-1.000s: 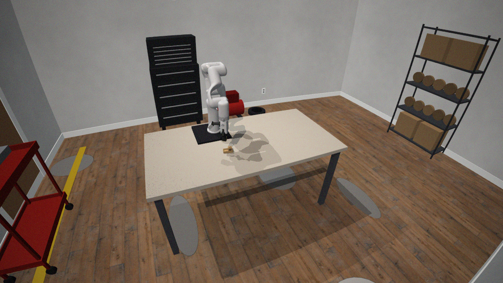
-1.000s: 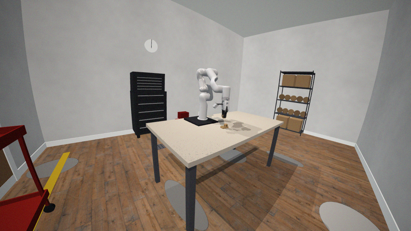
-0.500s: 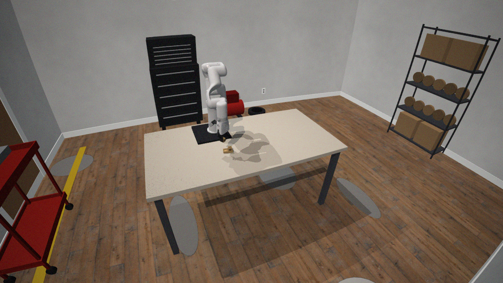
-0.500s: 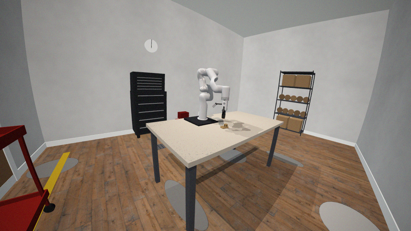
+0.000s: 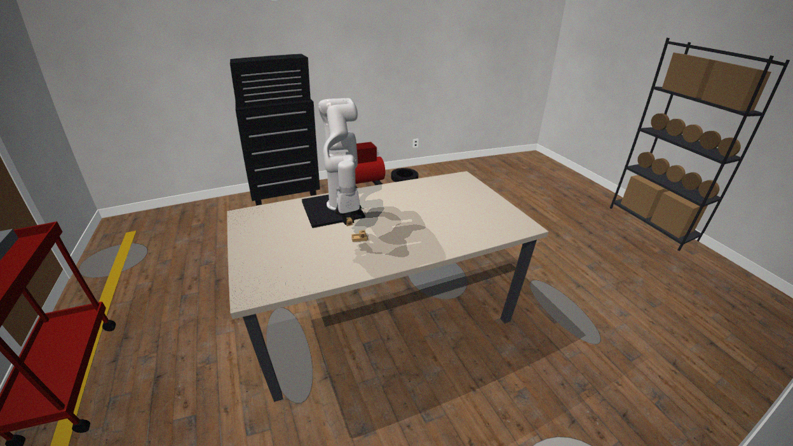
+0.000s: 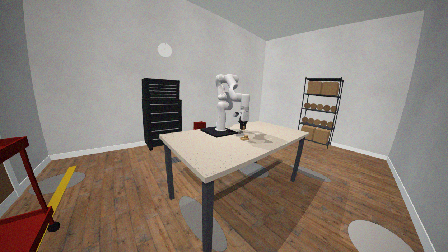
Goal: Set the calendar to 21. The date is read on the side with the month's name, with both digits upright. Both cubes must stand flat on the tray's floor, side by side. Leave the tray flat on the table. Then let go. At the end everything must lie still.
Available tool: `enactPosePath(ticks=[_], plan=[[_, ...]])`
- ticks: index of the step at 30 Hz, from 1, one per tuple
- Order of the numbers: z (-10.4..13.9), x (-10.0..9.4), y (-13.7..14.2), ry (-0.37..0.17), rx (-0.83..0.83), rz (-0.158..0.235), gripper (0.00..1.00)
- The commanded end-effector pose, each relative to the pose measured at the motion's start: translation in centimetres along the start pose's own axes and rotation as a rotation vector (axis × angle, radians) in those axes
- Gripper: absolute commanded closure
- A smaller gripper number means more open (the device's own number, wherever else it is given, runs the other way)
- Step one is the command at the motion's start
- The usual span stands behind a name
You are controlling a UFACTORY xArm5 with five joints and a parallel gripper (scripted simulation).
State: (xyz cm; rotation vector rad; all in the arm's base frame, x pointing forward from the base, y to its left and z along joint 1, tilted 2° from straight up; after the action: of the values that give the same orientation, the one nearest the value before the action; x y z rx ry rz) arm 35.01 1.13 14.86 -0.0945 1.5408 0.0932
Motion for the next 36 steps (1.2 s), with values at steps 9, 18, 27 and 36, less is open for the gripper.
enactPosePath(ticks=[9, 18, 27, 36], plan=[[0.6, 0.0, -1.4, -0.003, 0.446, -0.001, 0.73], [0.9, 0.1, -2.3, -0.003, 0.748, -0.001, 0.73], [1.2, 0.2, -3.4, -0.004, 1.080, -0.001, 0.73], [1.4, 0.3, -4.4, -0.004, 1.392, -0.002, 0.73]])
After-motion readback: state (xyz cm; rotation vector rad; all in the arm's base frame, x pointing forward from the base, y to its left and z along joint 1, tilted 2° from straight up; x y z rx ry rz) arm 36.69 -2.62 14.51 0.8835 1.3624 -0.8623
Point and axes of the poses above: the point where the finger pads meet when closed, its own x axis out along the fingers, its own y axis across the jaws, z = x × y, the point moved 2 cm from there along -x, back along the fingers, and after that the axes turned 5 degrees about x, right-handed, at the moved point
